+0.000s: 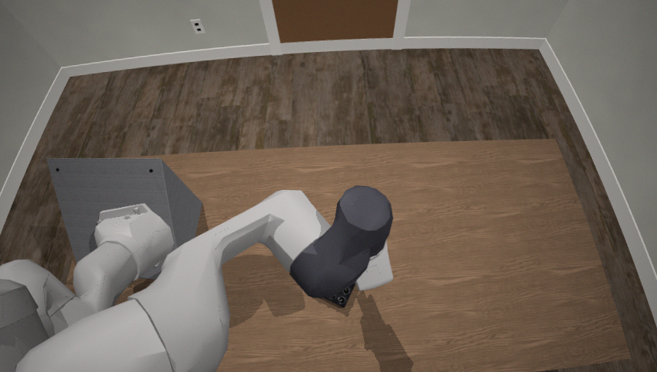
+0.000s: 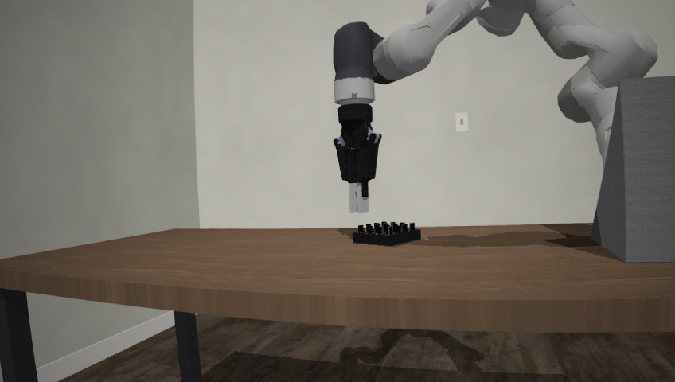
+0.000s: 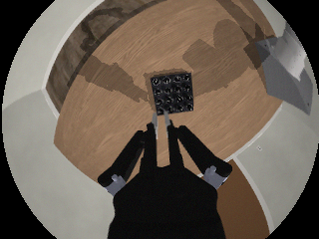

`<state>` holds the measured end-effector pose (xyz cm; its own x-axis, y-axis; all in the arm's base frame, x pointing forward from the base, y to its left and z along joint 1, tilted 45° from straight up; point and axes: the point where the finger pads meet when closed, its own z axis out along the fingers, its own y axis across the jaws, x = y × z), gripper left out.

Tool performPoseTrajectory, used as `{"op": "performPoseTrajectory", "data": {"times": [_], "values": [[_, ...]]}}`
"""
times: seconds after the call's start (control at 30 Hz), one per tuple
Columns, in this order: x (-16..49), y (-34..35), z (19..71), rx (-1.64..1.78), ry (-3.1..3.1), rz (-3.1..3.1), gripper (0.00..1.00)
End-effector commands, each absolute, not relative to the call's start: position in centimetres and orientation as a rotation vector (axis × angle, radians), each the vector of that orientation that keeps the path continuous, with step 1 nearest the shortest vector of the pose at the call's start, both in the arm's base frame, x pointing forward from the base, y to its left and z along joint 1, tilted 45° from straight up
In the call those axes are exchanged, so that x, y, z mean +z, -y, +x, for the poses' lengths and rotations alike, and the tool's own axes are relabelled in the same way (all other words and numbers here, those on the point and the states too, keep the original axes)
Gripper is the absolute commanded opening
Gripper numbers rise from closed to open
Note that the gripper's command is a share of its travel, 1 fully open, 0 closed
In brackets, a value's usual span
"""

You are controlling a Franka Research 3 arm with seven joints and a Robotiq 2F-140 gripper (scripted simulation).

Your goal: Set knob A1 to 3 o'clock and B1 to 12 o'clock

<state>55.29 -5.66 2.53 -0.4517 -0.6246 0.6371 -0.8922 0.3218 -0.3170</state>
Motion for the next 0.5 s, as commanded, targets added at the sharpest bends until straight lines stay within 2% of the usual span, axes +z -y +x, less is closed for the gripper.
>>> {"op": "performPoseTrajectory", "data": {"times": [0.0, 0.47], "values": [[2.65, 5.52, 55.18, 0.908, 2.188, 1.345, 0.12], [3.53, 4.65, 55.22, 0.977, 2.351, 1.144, 0.12]]}}
